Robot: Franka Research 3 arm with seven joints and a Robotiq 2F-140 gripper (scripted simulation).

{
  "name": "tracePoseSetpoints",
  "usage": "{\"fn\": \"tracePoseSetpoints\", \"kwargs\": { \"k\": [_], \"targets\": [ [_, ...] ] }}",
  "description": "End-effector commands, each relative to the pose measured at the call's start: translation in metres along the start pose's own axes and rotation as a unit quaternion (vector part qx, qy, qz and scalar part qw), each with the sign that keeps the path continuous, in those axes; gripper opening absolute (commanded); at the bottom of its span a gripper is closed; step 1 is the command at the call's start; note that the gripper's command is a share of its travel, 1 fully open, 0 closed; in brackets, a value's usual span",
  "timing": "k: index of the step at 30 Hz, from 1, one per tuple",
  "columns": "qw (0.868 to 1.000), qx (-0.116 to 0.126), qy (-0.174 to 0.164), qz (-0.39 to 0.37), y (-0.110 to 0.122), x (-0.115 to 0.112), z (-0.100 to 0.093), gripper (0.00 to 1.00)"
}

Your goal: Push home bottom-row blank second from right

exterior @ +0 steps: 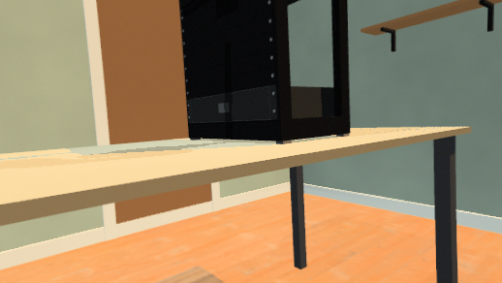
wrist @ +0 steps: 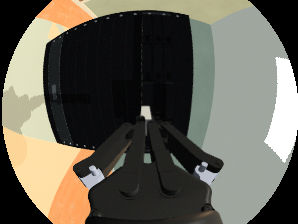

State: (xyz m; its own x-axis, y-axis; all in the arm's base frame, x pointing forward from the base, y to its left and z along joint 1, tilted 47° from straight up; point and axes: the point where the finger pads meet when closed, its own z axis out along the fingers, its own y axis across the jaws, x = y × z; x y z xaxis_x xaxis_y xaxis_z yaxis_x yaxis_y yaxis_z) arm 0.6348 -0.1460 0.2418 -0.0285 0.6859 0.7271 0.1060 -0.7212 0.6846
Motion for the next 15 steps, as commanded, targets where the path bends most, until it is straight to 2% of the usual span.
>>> {"fn": "tracePoseSetpoints", "kwargs": {
  "k": [1,6,8,11,15],
  "targets": [
    [1.0,-0.006,-0.002,-0.002,0.004,0.0,0.002,0.0],
    [1.0,-0.006,-0.002,-0.002,0.004,0.0,0.026,0.0],
    [1.0,-0.006,-0.002,-0.002,0.004,0.0,0.026,0.0],
    [1.0,-0.006,-0.002,-0.002,0.005,0.0,0.038,0.0],
    [1.0,-0.006,-0.002,-0.002,0.005,0.0,0.039,0.0]
  ]
}}
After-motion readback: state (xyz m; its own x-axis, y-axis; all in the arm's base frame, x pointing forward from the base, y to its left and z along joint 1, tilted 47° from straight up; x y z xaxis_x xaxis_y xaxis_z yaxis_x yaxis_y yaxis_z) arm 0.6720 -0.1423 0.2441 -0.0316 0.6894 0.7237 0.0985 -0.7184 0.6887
